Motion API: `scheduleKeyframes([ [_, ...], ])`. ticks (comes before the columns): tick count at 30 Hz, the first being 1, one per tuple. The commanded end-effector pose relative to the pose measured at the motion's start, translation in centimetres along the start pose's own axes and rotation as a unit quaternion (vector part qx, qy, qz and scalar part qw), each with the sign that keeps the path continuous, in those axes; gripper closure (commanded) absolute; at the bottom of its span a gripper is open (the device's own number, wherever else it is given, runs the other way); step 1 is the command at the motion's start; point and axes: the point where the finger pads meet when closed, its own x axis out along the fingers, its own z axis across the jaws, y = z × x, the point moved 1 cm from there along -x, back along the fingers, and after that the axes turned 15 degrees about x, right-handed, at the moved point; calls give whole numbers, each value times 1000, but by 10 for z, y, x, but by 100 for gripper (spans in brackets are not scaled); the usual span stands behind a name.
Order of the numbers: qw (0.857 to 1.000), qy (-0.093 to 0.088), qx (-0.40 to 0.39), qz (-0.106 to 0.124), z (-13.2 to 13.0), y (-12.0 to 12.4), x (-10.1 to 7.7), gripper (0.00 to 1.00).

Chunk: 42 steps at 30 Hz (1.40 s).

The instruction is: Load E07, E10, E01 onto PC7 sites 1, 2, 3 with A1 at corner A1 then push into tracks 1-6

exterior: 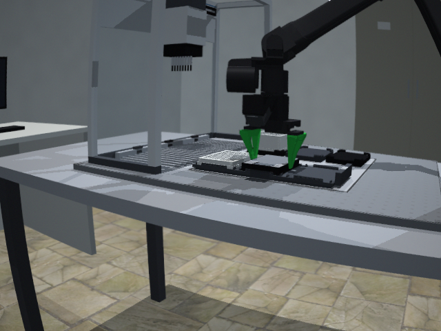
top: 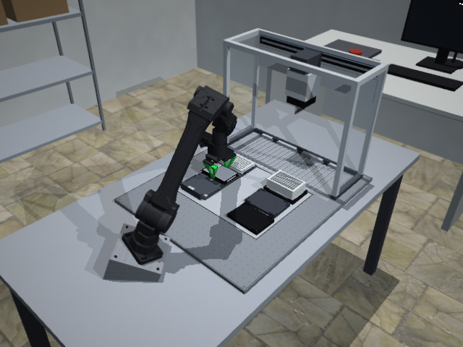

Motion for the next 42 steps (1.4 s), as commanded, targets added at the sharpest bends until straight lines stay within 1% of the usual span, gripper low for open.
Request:
scheduleKeyframes([
  [1, 1000, 9, 1, -9, -8, -1, -3, 100],
  [2, 1000, 9, 1, -9, -8, -1, -3, 100],
  [3, 1000, 15, 4, -13, -13, -6, -14, 4],
  [20, 1000, 15, 4, -13, -13, -6, -14, 4],
  [21, 1000, 18, 2, -16, -14, -3, -26, 4],
  [22, 999, 27, 4, -23, -20, -12, -38, 4],
  [23, 999, 29, 7, -25, -20, -14, -44, 4],
  [33, 999, 30, 8, -26, -20, -12, -78, 4],
  [35, 999, 30, 8, -26, -20, -12, -78, 4],
  [36, 1000, 13, 14, -10, -21, -5, -58, 4],
  [37, 1000, 14, 10, -11, -18, -9, -63, 4],
  [38, 1000, 12, 3, -11, -8, -8, -68, 4],
  [39, 999, 26, 6, -24, -15, -11, -89, 4],
  [40, 999, 30, 8, -27, -19, -12, -96, 4],
  [42, 999, 30, 8, -27, -19, -12, -103, 4],
])
